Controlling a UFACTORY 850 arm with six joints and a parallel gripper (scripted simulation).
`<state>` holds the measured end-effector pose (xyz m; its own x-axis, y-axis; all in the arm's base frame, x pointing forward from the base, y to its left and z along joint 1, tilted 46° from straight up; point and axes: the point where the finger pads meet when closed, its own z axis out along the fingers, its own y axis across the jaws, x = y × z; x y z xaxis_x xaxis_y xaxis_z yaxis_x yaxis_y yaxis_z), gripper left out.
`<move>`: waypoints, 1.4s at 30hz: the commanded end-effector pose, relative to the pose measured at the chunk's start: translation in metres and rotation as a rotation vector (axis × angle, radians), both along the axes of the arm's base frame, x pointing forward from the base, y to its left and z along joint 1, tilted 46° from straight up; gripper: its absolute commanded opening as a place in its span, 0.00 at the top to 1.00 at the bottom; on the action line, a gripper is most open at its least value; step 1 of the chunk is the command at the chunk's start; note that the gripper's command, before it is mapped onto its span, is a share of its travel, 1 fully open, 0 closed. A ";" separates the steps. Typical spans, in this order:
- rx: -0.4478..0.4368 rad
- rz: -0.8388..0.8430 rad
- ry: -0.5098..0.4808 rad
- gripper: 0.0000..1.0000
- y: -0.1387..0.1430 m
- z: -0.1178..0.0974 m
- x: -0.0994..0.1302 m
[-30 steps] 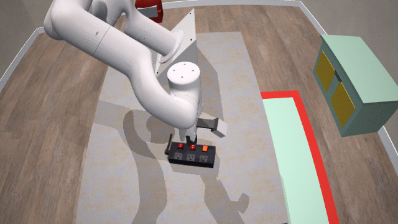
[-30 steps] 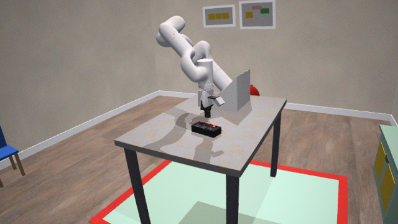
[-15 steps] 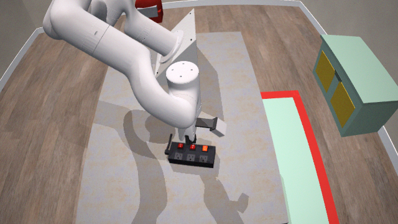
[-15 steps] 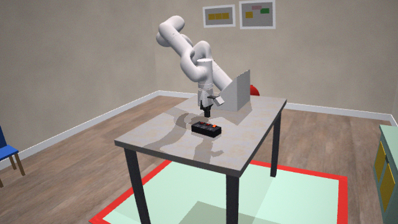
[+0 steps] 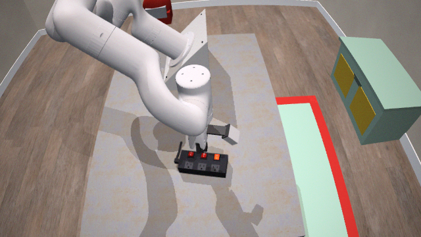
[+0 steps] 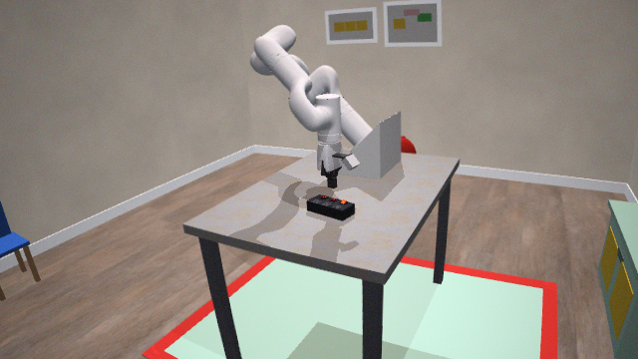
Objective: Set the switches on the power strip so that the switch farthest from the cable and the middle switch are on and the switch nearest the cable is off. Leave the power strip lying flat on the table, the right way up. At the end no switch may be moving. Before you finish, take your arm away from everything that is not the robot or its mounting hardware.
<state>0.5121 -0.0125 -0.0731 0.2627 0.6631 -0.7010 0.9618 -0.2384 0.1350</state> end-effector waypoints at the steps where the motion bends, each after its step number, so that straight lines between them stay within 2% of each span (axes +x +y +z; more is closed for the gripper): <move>1: 0.001 0.001 -0.002 1.00 0.001 0.000 0.001; 18: 0.001 0.001 -0.002 1.00 -0.003 -0.003 0.001; 42: 0.001 0.001 -0.002 1.00 -0.023 -0.021 -0.001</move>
